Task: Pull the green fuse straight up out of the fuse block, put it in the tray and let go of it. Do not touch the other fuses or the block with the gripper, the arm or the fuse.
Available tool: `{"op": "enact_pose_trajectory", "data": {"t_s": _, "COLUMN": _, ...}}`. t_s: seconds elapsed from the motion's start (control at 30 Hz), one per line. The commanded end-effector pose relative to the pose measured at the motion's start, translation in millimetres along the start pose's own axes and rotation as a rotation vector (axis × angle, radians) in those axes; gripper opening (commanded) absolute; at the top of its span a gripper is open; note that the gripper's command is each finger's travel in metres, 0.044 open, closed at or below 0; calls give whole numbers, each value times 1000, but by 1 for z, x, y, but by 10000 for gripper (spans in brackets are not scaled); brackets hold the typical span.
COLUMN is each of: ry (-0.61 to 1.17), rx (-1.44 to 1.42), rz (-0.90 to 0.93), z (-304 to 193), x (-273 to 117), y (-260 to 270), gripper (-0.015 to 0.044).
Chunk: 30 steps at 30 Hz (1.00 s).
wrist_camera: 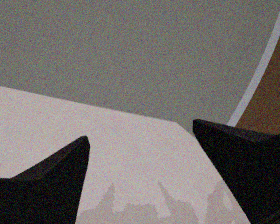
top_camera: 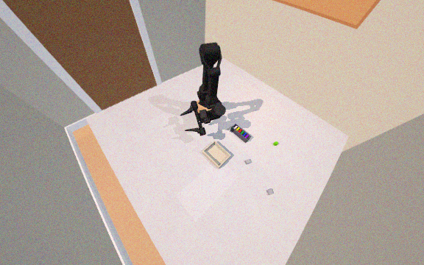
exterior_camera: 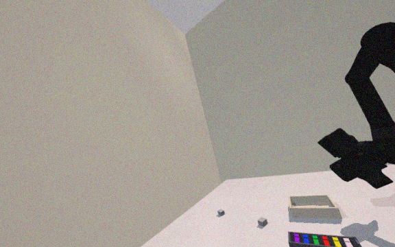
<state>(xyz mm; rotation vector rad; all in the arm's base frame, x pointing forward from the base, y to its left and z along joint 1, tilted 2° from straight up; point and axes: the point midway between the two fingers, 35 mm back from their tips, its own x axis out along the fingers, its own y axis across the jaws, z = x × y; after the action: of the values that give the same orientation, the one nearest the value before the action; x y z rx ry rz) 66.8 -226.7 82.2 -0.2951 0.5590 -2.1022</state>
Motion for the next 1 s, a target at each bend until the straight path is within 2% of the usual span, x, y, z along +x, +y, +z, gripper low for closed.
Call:
{"op": "enact_pose_trajectory", "data": {"t_s": 0.0, "ry": -1, "rx": 4, "rz": 11, "z": 1, "x": -1, "y": 3, "gripper": 374}}
{"op": "enact_pose_trajectory", "data": {"t_s": 0.2, "ry": 23, "rx": 115, "rz": 351, "z": 20, "x": -29, "y": 83, "gripper": 216}}
{"op": "enact_pose_trajectory", "data": {"t_s": 0.4, "ry": 218, "rx": 193, "rz": 697, "z": 26, "x": -88, "y": 154, "gripper": 68}}
{"op": "enact_pose_trajectory", "data": {"t_s": 0.7, "ry": 589, "rx": 213, "rz": 919, "z": 18, "x": -169, "y": 186, "gripper": 68}}
{"op": "enact_pose_trajectory", "data": {"t_s": 0.97, "ry": 957, "rx": 179, "rz": 929, "z": 10, "x": -237, "y": 175, "gripper": 68}}
